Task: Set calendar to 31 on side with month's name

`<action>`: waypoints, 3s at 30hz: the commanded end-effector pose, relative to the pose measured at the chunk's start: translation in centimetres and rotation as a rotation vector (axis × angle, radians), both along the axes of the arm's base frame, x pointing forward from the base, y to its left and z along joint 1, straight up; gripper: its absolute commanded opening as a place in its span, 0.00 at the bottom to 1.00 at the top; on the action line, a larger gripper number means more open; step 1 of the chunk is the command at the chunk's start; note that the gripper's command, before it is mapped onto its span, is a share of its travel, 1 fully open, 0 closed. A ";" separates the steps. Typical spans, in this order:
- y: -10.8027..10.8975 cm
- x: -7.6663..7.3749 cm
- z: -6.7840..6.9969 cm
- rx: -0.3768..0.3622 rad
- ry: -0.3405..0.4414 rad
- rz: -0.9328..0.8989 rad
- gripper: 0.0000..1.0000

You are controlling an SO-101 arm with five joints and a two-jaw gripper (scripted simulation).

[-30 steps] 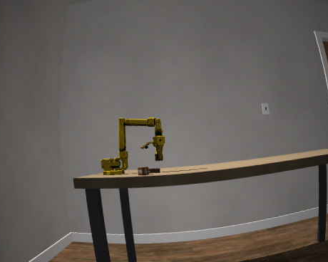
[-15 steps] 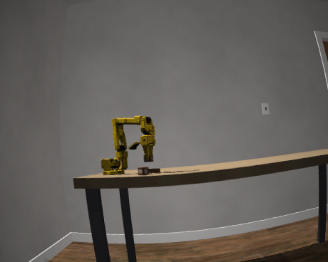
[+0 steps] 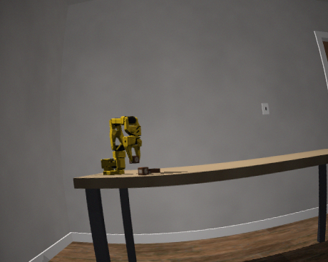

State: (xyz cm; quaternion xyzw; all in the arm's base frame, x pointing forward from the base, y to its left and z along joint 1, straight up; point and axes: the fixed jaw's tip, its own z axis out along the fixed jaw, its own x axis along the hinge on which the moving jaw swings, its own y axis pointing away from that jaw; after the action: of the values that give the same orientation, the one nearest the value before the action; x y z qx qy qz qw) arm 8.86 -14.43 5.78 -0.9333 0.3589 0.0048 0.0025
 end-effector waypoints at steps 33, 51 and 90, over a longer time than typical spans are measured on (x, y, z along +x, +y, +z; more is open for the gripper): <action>-1.2 -3.3 0.4 -0.052 -0.029 -0.175 0.00; -1.3 -3.2 -0.1 -0.052 -0.029 -0.175 0.00; -1.3 -3.2 -1.4 -0.052 -0.029 -0.175 0.00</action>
State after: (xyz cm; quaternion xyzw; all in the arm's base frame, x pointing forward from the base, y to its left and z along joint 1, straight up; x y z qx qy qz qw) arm 5.65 -15.46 4.27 -0.8979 0.4400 -0.0102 -0.0098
